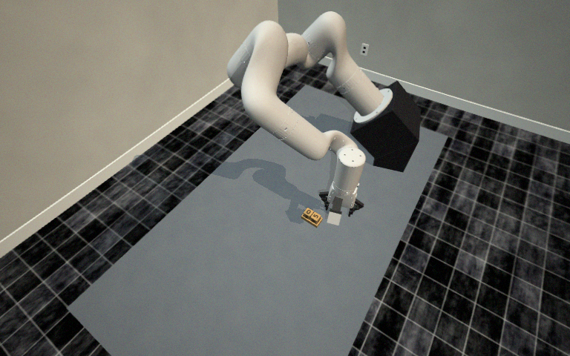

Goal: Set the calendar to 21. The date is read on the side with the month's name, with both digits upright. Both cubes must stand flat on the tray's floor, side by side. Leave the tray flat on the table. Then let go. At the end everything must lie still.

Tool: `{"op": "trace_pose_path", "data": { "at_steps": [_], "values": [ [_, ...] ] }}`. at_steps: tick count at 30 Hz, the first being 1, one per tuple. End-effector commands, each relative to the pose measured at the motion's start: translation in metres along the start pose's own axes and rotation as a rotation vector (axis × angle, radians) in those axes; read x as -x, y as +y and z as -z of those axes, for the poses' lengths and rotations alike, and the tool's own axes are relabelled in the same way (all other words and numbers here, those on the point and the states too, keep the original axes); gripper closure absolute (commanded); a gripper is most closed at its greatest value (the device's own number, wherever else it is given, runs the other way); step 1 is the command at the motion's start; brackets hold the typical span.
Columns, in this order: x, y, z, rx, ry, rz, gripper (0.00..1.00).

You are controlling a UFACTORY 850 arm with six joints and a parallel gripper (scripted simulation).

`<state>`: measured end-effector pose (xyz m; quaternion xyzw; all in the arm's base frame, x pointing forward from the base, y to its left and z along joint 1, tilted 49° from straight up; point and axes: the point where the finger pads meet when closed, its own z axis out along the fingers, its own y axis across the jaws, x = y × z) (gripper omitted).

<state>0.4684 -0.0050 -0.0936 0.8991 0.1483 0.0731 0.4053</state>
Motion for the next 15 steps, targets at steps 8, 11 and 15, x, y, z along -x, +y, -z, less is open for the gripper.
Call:
{"op": "trace_pose_path", "data": {
  "at_steps": [8,11,15],
  "values": [
    [-0.015,0.024,0.0,0.0,-0.003,0.18,0.0],
    [-0.015,0.026,0.0,0.0,-0.003,0.253,0.0],
    [-0.027,0.046,0.0,0.0,-0.003,0.263,0.0]
  ]
}}
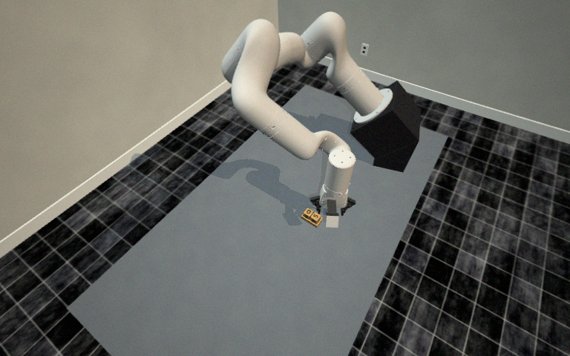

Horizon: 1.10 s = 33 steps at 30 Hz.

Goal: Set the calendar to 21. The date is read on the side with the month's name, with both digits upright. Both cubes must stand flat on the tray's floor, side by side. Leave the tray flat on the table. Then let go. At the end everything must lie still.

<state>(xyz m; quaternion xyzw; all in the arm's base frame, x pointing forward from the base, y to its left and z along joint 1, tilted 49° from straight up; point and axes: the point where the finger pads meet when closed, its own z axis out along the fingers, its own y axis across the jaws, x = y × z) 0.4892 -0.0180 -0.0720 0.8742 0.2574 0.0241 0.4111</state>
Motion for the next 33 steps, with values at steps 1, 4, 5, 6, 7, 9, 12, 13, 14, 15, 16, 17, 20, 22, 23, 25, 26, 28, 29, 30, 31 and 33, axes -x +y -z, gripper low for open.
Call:
{"op": "trace_pose_path", "data": {
  "at_steps": [1,4,5,6,7,9,12,13,14,15,16,17,20,22,23,25,26,28,29,30,31,33],
  "values": [
    [-0.007,0.02,0.001,-0.001,-0.005,0.018,0.0],
    [-0.007,0.021,0.001,-0.001,-0.005,0.047,0.0],
    [-0.007,0.022,0.001,-0.001,-0.005,0.075,0.0],
    [-0.007,0.022,0.001,-0.001,-0.005,0.111,0.0],
    [-0.008,0.023,0.001,-0.002,-0.005,0.149,0.0],
    [-0.01,0.034,0.0,-0.002,-0.004,0.193,0.0],
    [-0.014,0.047,0.0,-0.002,-0.004,0.193,0.0],
    [-0.014,0.047,0.0,-0.002,-0.004,0.193,0.0],
    [-0.014,0.047,0.0,-0.002,-0.004,0.193,0.0],
    [-0.014,0.047,0.0,-0.002,-0.004,0.194,0.0],
    [-0.014,0.047,0.0,-0.002,-0.004,0.203,0.0],
    [-0.014,0.048,0.0,-0.002,-0.004,0.222,0.0],
    [-0.015,0.05,0.0,-0.002,-0.004,0.324,0.0],
    [-0.018,0.061,0.0,-0.002,-0.004,0.367,0.0],
    [-0.02,0.069,0.0,-0.002,-0.004,0.367,0.0],
    [-0.021,0.074,0.0,-0.002,-0.004,0.367,0.0],
    [-0.021,0.074,0.0,-0.002,-0.004,0.369,0.0],
    [-0.022,0.074,0.0,-0.002,-0.004,0.396,0.0],
    [-0.022,0.075,0.0,-0.002,-0.004,0.425,0.0],
    [-0.022,0.075,0.0,-0.002,-0.004,0.425,0.0],
    [-0.022,0.075,0.0,-0.002,-0.004,0.425,0.0],
    [-0.022,0.077,0.0,-0.002,-0.004,0.5,0.0]
  ]
}}
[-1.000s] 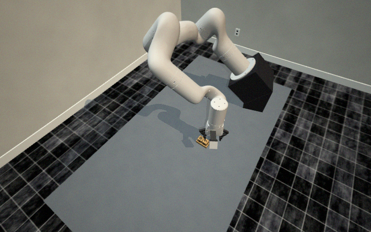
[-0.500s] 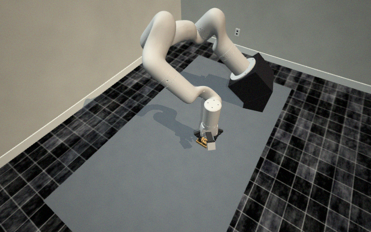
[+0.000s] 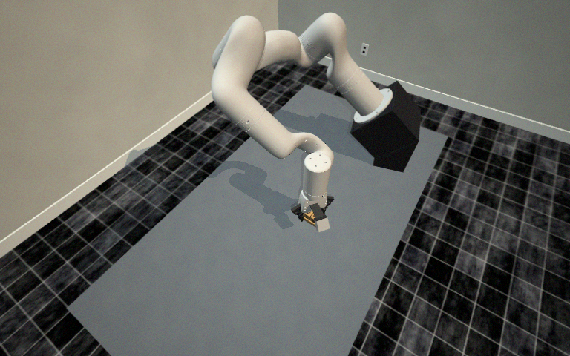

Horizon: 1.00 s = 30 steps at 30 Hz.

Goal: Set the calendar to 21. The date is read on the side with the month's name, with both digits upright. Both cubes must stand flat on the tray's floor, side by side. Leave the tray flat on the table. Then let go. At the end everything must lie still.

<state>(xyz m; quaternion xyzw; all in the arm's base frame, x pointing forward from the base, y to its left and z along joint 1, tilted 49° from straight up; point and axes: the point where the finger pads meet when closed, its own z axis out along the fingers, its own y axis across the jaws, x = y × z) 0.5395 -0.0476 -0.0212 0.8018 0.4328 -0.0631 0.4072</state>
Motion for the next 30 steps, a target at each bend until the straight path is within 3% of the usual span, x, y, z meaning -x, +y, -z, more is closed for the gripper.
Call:
{"op": "trace_pose_path", "data": {
  "at_steps": [1,4,12,20,25,27,30],
  "values": [
    [0.0,0.004,0.001,-0.002,-0.001,0.117,0.0],
    [0.003,0.026,0.0,-0.002,-0.001,0.123,0.0],
    [0.004,0.031,0.0,-0.002,-0.001,0.293,0.0],
    [0.008,0.055,0.0,-0.002,-0.001,0.308,0.0],
    [0.008,0.059,0.0,-0.002,-0.001,0.468,0.0],
    [0.011,0.078,0.0,-0.002,-0.001,0.472,0.0],
    [0.012,0.082,0.0,-0.002,-0.001,0.474,0.0]
  ]
}}
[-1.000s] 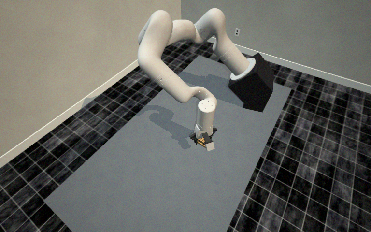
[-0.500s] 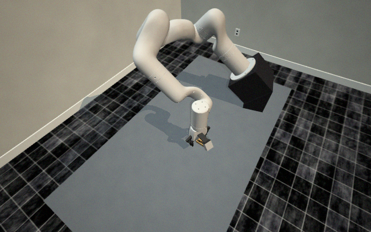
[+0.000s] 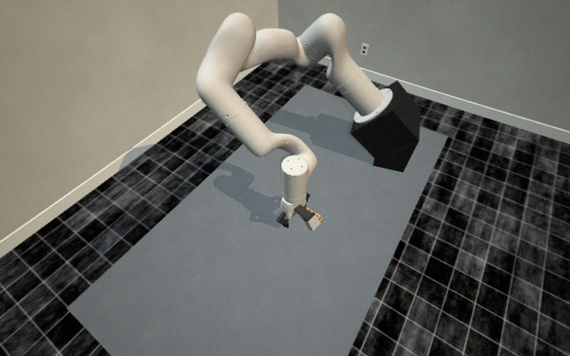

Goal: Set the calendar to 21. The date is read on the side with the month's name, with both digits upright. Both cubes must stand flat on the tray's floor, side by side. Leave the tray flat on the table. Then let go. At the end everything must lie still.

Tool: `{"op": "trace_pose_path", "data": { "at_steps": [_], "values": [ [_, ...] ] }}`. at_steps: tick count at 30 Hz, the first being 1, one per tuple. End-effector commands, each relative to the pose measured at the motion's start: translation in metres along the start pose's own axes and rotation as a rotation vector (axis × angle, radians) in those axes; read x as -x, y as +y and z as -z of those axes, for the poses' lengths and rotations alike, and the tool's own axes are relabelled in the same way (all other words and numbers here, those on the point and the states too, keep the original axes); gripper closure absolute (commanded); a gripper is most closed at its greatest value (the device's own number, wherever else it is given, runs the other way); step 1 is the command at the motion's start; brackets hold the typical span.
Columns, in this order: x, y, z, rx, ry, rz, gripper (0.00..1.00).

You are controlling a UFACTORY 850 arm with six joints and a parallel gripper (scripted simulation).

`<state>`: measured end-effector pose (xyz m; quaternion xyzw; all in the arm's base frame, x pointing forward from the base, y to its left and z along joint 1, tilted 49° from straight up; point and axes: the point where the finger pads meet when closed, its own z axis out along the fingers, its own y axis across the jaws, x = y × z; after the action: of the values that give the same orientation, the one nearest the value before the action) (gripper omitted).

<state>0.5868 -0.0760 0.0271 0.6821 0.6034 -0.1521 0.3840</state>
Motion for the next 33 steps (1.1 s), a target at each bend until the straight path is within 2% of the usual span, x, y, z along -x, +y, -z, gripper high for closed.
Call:
{"op": "trace_pose_path", "data": {
  "at_steps": [1,4,8,11,19,33],
  "values": [
    [0.005,0.008,0.0,-0.007,0.0,0.017,0.0],
    [0.005,0.009,0.0,-0.007,0.0,0.045,0.0],
    [0.007,0.012,0.0,-0.007,0.0,0.187,0.0],
    [0.02,0.03,0.0,-0.007,0.0,0.19,0.0],
    [0.02,0.031,-0.003,-0.007,0.0,0.19,0.0],
    [0.02,0.031,-0.035,-0.007,0.0,0.19,0.0]
  ]
}}
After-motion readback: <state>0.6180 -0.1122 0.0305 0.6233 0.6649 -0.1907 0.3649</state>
